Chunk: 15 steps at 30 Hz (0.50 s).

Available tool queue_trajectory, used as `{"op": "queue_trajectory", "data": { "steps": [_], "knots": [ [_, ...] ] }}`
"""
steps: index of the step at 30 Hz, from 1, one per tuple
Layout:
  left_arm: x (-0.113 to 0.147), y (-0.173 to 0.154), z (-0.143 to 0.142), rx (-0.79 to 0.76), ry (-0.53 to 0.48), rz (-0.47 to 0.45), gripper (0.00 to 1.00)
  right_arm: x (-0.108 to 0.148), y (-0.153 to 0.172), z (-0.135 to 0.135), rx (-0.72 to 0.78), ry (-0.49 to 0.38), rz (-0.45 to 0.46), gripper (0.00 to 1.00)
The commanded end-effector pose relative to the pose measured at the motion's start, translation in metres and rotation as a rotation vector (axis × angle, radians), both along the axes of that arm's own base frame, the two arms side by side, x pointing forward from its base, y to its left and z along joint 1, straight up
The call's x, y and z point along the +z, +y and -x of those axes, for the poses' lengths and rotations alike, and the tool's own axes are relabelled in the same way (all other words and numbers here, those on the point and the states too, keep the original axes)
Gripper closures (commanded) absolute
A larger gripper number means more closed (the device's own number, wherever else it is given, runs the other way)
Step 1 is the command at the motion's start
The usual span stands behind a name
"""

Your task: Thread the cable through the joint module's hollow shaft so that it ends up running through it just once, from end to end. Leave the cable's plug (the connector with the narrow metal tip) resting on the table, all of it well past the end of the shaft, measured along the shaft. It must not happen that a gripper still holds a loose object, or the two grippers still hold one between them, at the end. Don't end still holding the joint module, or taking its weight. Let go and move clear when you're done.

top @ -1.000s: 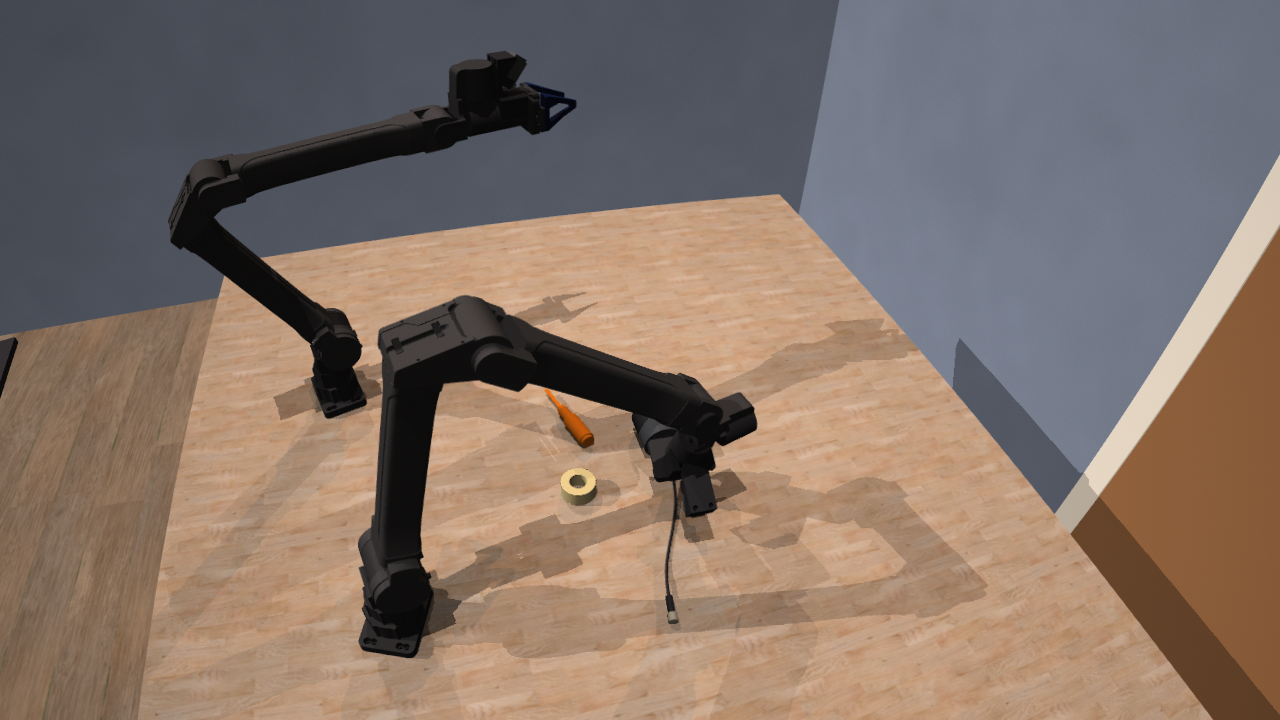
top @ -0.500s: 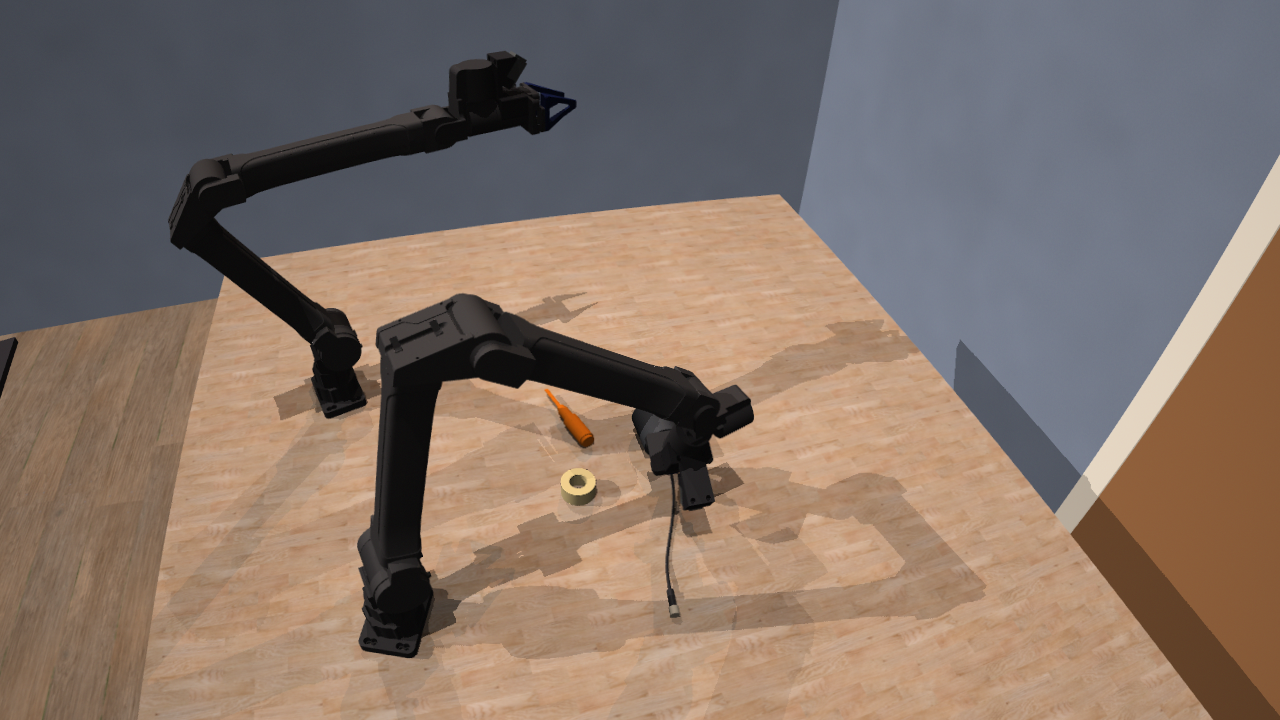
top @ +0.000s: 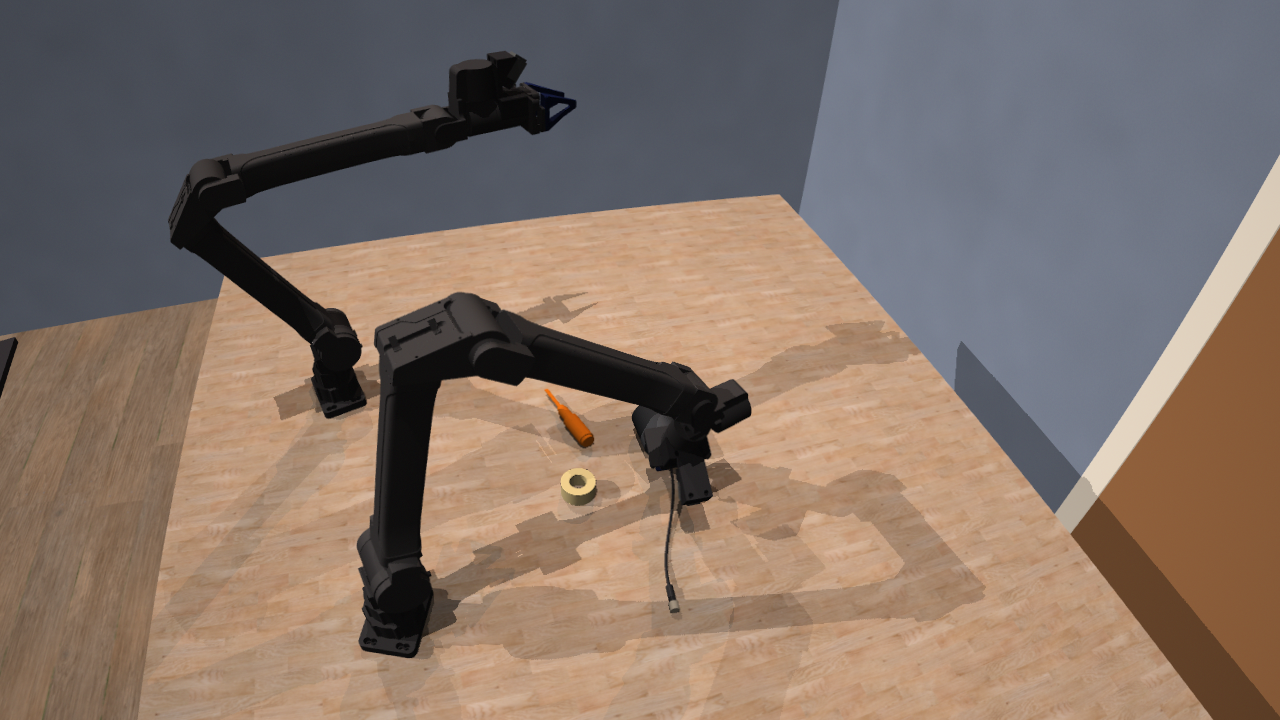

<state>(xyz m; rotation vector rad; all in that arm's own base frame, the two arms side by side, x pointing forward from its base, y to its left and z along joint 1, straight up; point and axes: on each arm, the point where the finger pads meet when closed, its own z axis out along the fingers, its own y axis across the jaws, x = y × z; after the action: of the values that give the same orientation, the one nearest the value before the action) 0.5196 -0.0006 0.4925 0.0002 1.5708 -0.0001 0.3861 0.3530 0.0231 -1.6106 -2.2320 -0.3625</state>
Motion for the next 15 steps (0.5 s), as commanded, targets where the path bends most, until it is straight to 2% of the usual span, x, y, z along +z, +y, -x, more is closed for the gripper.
{"op": "queue_trajectory", "data": {
  "steps": [1, 10, 12, 15],
  "knots": [
    [0.021, 0.0, 0.002, 0.0, -0.042, -0.005, 0.54, 0.026, 0.013, -0.021, -0.017, -0.05, -0.034, 0.68],
    [0.021, 0.0, 0.002, 0.0, -0.042, -0.005, 0.54, 0.023, 0.009, -0.024, -0.025, -0.048, -0.033, 0.68],
    [0.021, 0.0, 0.002, 0.0, -0.042, -0.005, 0.54, 0.014, -0.006, -0.012, -0.047, -0.037, -0.007, 0.68],
    [0.021, 0.0, 0.002, 0.0, -0.042, -0.005, 0.54, 0.014, -0.007, -0.013, -0.055, -0.04, 0.0, 0.68]
  ]
}}
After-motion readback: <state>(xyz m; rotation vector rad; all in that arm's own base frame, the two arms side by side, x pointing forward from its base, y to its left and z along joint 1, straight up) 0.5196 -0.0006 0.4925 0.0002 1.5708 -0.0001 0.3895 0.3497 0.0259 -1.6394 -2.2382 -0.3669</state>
